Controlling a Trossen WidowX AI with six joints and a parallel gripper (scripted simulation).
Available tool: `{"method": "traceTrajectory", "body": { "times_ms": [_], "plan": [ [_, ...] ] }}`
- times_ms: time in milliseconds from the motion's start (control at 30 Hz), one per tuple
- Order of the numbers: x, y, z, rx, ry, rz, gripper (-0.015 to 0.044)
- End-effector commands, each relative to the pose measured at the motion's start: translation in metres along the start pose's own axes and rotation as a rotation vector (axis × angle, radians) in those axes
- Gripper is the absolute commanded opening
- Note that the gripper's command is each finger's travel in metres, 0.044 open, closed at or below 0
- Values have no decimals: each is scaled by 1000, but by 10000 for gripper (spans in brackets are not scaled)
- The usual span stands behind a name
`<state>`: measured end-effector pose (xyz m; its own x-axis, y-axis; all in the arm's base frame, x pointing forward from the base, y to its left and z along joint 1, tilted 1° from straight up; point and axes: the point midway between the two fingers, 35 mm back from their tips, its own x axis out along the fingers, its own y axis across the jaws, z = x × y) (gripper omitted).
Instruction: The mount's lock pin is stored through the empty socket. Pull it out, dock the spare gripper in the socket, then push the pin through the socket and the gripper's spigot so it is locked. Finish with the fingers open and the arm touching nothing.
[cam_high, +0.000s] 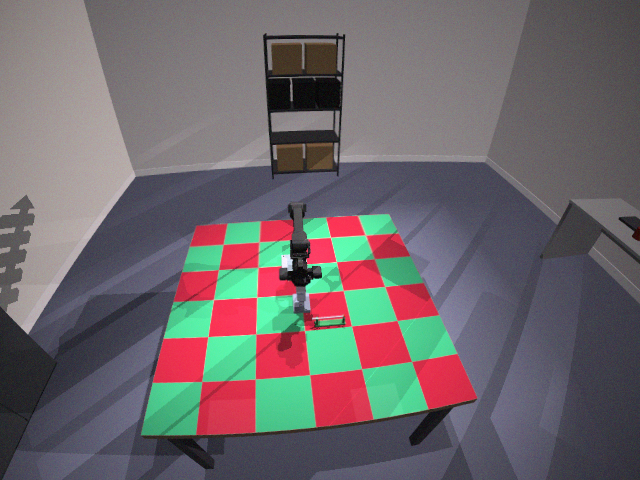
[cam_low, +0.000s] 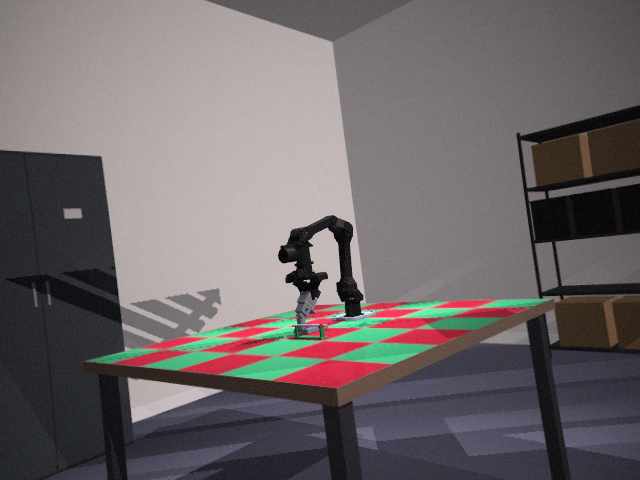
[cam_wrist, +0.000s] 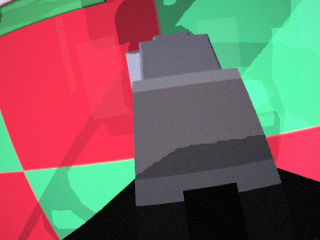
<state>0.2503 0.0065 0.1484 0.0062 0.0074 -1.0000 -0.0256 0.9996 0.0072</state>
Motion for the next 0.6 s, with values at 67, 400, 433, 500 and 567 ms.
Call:
{"method": "traceTrajectory", "body": {
  "times_ms": [67,400,433,500,567],
  "plan": [
    [0,0,0,0,-1,0,79],
    [0,0,0,0,-1,0,341],
    [0,0,0,0,-1,0,368],
    [0,0,0,0,-1,0,420],
    [0,0,0,0,-1,0,440]
  ]
}}
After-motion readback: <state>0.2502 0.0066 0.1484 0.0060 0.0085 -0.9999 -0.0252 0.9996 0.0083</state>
